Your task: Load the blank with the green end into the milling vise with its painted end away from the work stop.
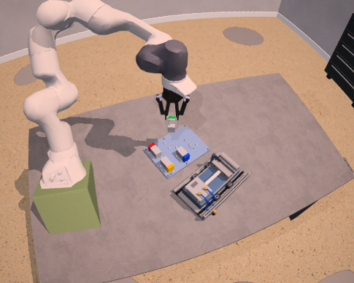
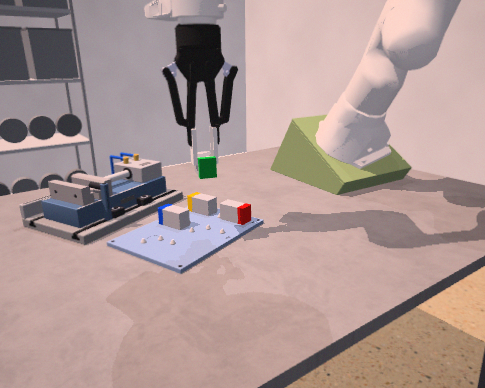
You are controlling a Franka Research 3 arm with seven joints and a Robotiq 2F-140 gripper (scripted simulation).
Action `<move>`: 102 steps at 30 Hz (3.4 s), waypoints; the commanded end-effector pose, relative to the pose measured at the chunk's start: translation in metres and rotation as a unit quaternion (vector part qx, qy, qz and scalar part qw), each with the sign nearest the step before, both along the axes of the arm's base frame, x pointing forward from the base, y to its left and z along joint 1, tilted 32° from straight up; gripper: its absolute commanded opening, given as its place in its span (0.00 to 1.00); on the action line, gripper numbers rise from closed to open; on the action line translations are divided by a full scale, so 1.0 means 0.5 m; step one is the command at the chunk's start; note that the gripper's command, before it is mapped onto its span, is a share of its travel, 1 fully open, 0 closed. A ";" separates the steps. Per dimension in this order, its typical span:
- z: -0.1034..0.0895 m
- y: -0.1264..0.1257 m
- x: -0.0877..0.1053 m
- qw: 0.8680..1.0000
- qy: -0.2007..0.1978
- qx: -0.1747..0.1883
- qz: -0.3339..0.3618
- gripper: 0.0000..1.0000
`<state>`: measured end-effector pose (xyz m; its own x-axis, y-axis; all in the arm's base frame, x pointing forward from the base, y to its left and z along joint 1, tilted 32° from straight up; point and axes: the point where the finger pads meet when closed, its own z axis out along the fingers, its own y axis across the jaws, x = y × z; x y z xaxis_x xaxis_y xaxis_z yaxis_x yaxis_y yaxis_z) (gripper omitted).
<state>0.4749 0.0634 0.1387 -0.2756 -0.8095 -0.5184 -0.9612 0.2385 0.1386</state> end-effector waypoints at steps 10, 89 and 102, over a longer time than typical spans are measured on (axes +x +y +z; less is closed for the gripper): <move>0.002 -0.005 0.003 0.992 0.069 -0.004 -0.107 0.00; 0.002 -0.003 0.002 0.902 0.231 0.003 -0.366 0.00; 0.002 -0.004 0.003 0.860 0.272 0.004 -0.431 0.00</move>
